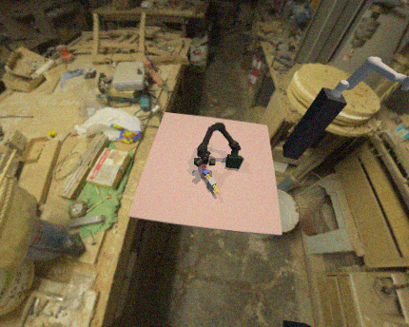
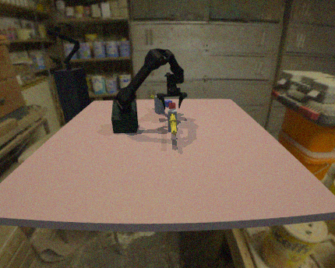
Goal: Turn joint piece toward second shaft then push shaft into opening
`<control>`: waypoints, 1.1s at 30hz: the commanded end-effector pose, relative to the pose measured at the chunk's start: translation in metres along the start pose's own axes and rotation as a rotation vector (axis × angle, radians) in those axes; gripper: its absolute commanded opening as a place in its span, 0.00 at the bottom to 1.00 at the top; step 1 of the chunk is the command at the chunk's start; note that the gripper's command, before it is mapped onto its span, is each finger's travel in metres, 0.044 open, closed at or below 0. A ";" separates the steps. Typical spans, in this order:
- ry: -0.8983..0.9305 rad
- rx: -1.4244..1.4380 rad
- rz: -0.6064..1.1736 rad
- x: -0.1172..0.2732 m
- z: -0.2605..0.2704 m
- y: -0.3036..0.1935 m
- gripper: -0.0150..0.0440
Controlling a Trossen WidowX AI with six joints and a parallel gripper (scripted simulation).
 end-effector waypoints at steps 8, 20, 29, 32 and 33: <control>0.001 0.002 -0.021 0.002 0.001 0.000 1.00; 0.021 0.378 0.026 0.036 0.004 0.009 1.00; 0.047 0.680 0.059 0.064 0.003 0.017 1.00; 0.059 0.780 0.069 0.074 0.002 0.020 1.00; 0.063 0.814 0.072 0.077 0.001 0.021 1.00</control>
Point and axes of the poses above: the point midway between the two fingers, 35 mm back from their tips, its own x axis back along the fingers, its own z axis across the jaws, y = z × x, the point moved 7 cm from there along x, back along the fingers, and after that the axes turned 12 degrees about x, right-handed, at the moved point
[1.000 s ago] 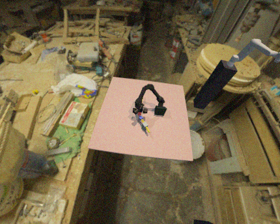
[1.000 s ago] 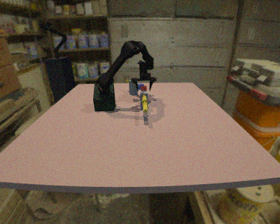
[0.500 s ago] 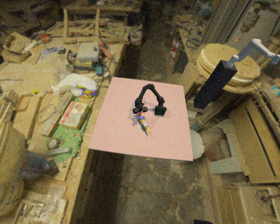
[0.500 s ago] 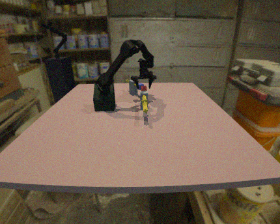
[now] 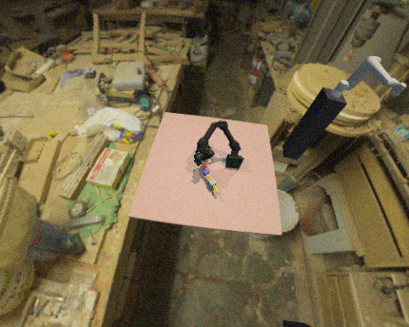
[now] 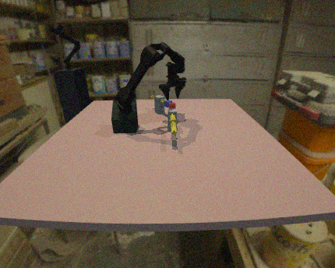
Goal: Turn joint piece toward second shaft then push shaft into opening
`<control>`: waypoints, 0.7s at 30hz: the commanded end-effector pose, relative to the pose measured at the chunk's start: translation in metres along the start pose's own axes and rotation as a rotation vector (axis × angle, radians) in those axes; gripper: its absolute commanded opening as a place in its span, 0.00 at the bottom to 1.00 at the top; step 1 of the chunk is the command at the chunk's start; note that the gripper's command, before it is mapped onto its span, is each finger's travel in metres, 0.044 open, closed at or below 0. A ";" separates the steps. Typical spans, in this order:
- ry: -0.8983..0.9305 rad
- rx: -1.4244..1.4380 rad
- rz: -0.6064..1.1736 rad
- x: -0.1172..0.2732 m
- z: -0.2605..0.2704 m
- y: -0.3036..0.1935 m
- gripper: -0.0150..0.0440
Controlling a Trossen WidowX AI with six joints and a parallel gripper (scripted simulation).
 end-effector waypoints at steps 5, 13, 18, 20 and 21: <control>0.048 0.282 0.022 0.031 -0.008 0.006 1.00; 0.085 0.552 0.031 0.056 -0.016 0.008 1.00; 0.109 0.716 0.032 0.071 -0.023 0.009 1.00; 0.113 0.738 0.032 0.073 -0.024 0.009 1.00; 0.113 0.738 0.032 0.073 -0.024 0.009 1.00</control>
Point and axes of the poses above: the point midway between the two fingers, 35 mm back from their tips, its own x axis back along the fingers, its own z axis across the jaws, y = z × x, the point moved 7 cm from there along x, back along the fingers, and after that the axes turned 12 degrees about x, right-handed, at the moved point
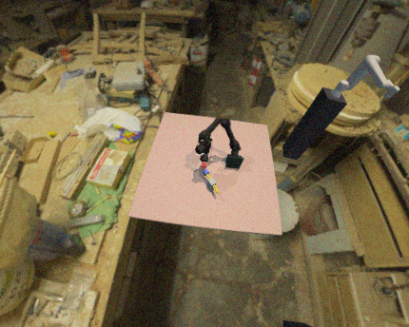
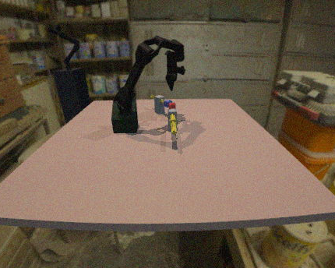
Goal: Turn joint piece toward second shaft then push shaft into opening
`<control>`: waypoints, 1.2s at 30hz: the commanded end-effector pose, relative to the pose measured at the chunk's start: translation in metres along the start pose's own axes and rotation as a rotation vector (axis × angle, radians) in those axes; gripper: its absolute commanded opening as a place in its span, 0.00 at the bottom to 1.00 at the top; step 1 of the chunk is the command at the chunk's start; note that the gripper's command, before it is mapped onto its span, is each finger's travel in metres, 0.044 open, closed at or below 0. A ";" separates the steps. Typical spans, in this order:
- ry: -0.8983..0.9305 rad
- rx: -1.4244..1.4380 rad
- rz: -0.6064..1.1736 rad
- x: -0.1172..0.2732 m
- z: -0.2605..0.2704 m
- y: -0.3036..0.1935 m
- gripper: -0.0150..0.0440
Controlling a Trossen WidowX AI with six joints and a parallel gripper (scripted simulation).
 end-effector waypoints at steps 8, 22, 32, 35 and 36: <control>0.019 0.072 0.000 -0.008 -0.037 0.003 1.00; 0.010 -0.052 0.005 -0.029 -0.069 0.002 1.00; -0.001 -0.351 0.004 -0.033 -0.068 0.002 1.00; -0.004 -0.441 0.004 -0.034 -0.068 0.002 1.00; -0.005 -0.471 0.004 -0.035 -0.068 0.002 1.00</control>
Point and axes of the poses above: the point midway between the two fingers, 35 mm back from their tips, its own x axis back along the fingers, its own z axis across the jaws, y = z × x, the point moved 7 cm from there along x, back along the fingers, and after that the axes turned 12 degrees about x, right-handed, at the moved point
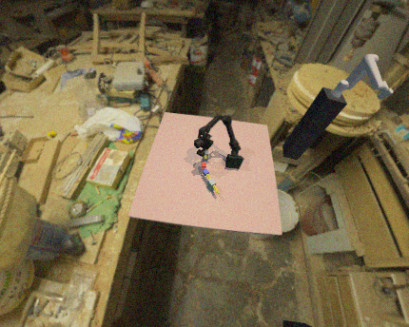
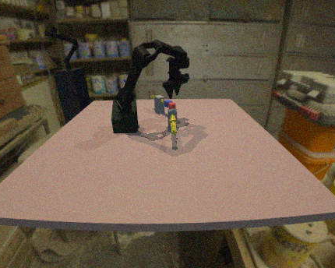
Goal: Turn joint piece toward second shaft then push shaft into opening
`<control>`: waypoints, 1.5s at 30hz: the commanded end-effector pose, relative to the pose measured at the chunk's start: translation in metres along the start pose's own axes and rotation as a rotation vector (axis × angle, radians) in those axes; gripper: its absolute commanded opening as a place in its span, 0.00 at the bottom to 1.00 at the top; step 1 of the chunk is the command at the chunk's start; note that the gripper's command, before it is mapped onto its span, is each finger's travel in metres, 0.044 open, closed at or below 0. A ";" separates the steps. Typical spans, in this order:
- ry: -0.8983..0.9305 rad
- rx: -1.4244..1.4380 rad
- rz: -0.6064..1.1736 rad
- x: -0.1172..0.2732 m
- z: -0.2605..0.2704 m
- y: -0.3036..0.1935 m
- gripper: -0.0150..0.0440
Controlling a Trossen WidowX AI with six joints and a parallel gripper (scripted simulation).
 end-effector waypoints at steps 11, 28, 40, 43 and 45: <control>-0.014 -0.438 -0.013 -0.007 0.001 0.000 1.00; -0.022 -0.946 -0.030 -0.014 0.003 -0.001 1.00; -0.022 -1.021 -0.032 -0.023 0.004 0.000 1.00; -0.021 -1.021 -0.032 -0.039 0.005 0.001 1.00; -0.021 -1.021 -0.032 -0.050 0.005 0.001 1.00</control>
Point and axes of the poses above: the point midway between the two fingers, 35 mm back from their tips, its own x axis back along the fingers, its own z axis across the jaws, y = z × x, the point moved 7 cm from there along x, back along the fingers, and after that the axes turned 12 degrees about x, right-handed, at the moved point
